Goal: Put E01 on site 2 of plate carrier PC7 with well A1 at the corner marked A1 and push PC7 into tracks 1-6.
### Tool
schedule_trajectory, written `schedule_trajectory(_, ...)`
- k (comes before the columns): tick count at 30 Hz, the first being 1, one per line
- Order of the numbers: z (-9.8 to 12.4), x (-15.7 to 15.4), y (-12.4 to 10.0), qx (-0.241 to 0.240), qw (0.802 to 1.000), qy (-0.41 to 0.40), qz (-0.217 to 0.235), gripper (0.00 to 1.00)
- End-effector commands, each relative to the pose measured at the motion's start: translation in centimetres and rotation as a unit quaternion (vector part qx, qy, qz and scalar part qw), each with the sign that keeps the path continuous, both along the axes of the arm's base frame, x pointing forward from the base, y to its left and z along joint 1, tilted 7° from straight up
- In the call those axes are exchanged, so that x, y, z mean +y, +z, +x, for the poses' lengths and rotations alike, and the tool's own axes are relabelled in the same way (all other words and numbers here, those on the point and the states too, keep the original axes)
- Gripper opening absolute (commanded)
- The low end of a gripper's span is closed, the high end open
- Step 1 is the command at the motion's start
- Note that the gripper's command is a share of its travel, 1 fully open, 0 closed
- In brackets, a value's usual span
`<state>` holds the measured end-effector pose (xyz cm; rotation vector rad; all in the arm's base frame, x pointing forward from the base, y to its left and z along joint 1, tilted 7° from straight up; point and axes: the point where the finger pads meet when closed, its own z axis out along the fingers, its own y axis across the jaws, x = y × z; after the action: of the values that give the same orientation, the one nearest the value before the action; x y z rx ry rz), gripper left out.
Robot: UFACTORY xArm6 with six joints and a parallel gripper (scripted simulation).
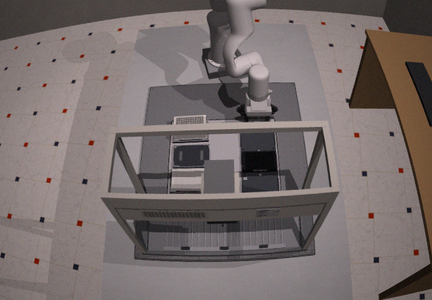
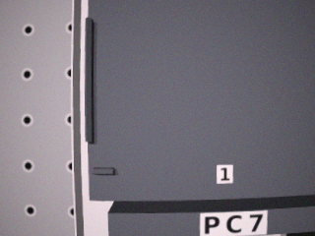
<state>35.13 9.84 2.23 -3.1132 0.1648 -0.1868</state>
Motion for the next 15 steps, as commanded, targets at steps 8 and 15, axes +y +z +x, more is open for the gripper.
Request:
schedule_trajectory(8, 1.2, -0.1, 0.2, -0.002, 1.0, 0.0, 0.001, 0.82)
schedule_trajectory(15, 1.9, -0.1, 0.3, -0.002, 1.0, 0.0, 0.001, 0.82)
